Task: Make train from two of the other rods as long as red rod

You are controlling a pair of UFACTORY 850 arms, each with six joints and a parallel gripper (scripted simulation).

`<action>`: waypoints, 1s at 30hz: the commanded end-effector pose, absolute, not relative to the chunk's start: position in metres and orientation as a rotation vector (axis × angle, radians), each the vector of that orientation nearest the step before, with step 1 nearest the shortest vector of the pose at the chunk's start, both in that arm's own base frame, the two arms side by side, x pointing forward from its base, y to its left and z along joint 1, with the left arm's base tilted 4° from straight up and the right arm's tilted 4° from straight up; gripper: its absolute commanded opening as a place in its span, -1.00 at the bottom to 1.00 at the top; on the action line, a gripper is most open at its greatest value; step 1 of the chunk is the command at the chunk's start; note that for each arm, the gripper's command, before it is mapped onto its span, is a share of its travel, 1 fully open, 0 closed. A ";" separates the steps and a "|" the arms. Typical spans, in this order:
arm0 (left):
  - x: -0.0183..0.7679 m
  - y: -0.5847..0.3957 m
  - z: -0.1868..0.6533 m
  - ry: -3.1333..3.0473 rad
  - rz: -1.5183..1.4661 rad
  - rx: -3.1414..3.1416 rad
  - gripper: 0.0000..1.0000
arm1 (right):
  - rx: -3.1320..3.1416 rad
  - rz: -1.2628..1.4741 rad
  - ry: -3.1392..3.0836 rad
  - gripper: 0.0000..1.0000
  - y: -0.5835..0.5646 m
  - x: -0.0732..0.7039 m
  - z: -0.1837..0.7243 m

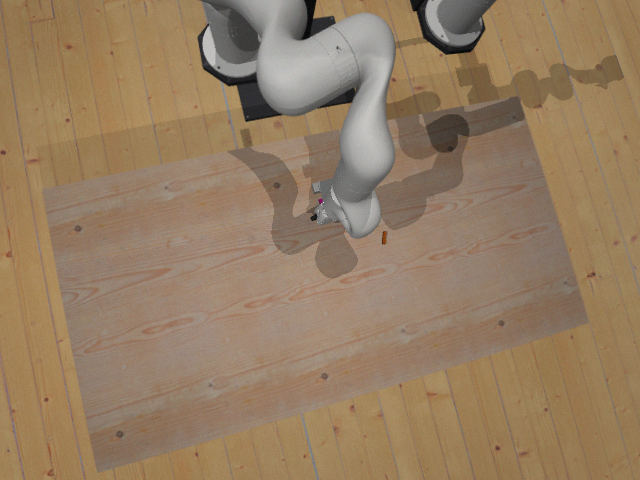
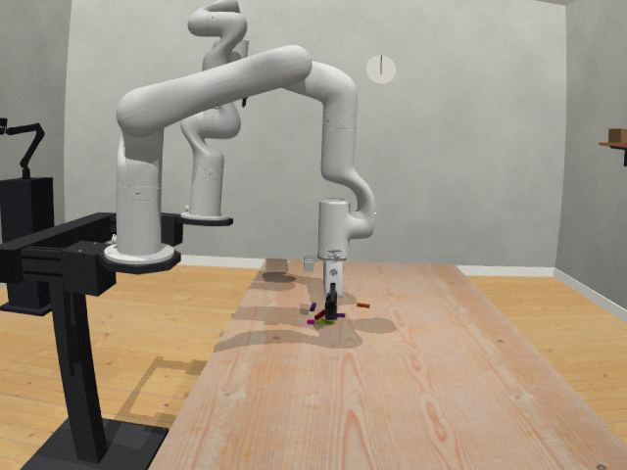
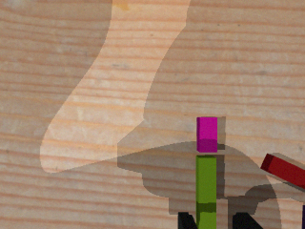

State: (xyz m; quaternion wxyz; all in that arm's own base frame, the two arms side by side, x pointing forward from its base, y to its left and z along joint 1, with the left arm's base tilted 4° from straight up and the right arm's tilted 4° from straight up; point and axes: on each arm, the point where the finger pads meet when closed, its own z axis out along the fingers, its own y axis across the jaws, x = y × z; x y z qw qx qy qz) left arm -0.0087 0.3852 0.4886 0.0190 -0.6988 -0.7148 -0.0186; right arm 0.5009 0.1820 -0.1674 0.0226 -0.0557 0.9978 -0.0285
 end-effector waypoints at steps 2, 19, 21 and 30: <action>-0.009 0.385 0.489 -2.218 -0.059 -2.168 1.00 | -0.172 -0.089 3.093 -0.48 0.183 0.501 -0.149; -0.009 0.385 0.489 -2.218 -0.059 -2.168 1.00 | -0.172 -0.089 3.093 -0.48 0.186 0.499 -0.096; -0.009 0.385 0.489 -2.218 -0.059 -2.168 1.00 | -0.172 -0.089 3.093 -0.48 0.186 0.498 -0.093; -0.009 0.385 0.489 -2.218 -0.059 -2.168 1.00 | -0.172 -0.089 3.093 1.00 0.187 0.498 -0.091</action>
